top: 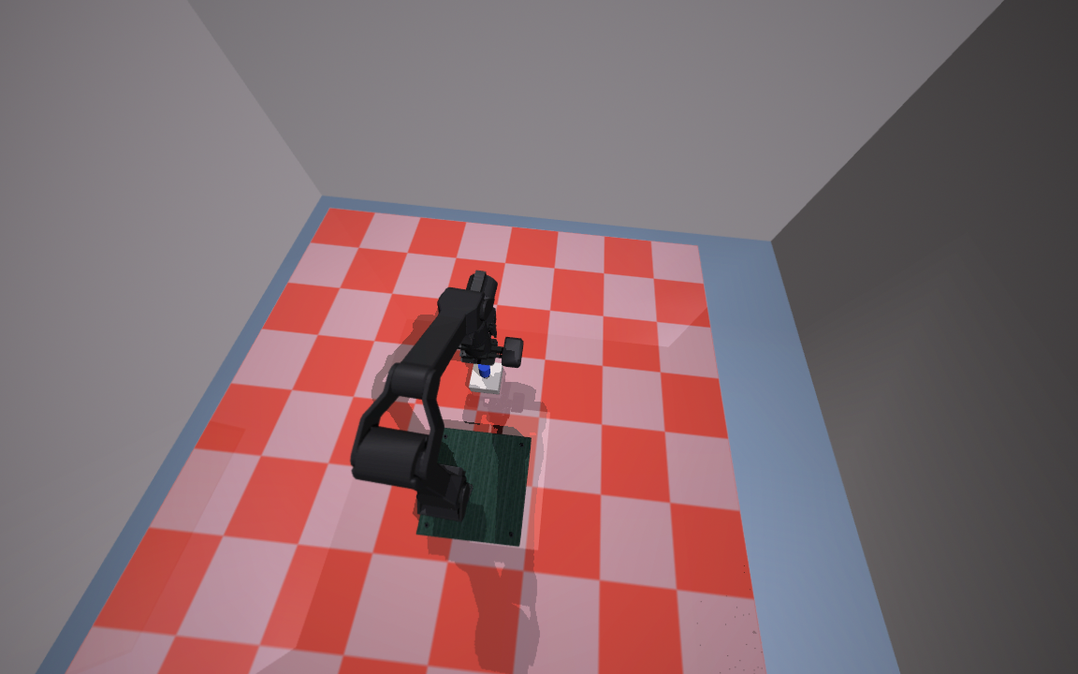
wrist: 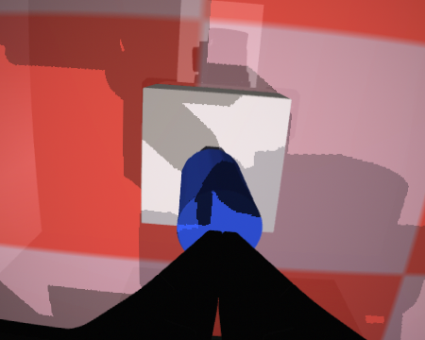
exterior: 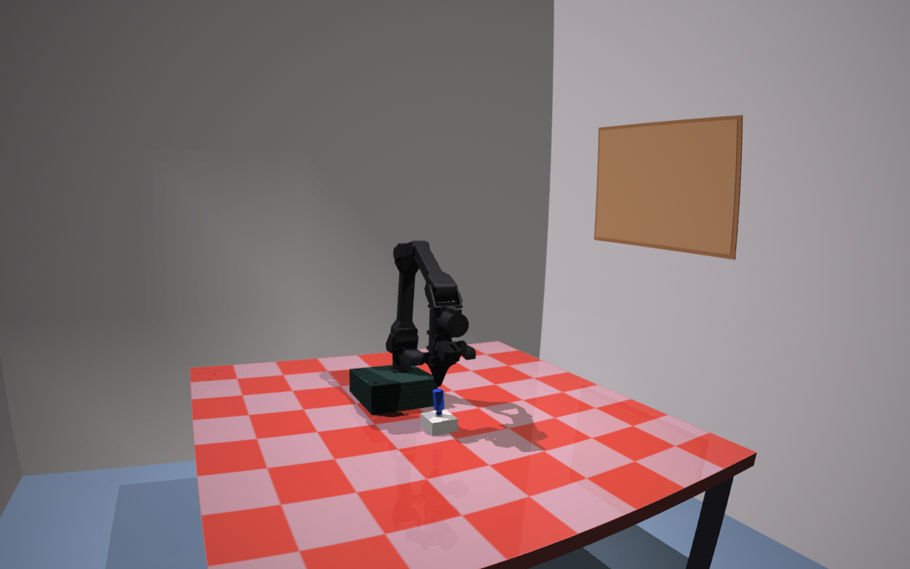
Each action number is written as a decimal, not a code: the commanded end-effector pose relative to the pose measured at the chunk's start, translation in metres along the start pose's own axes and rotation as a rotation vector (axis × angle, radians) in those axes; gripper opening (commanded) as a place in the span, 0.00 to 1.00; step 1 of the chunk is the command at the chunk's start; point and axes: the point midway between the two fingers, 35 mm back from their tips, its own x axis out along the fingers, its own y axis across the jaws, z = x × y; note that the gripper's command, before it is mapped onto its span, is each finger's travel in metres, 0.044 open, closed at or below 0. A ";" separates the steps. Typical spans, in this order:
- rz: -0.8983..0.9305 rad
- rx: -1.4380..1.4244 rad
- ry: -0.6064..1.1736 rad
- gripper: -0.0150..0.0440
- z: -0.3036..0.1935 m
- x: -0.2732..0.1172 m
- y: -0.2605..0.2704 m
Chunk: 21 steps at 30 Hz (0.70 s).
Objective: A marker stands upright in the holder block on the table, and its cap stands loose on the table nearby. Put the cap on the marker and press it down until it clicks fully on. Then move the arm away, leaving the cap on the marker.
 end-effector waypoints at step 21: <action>0.000 0.000 -0.006 0.25 0.001 0.015 0.000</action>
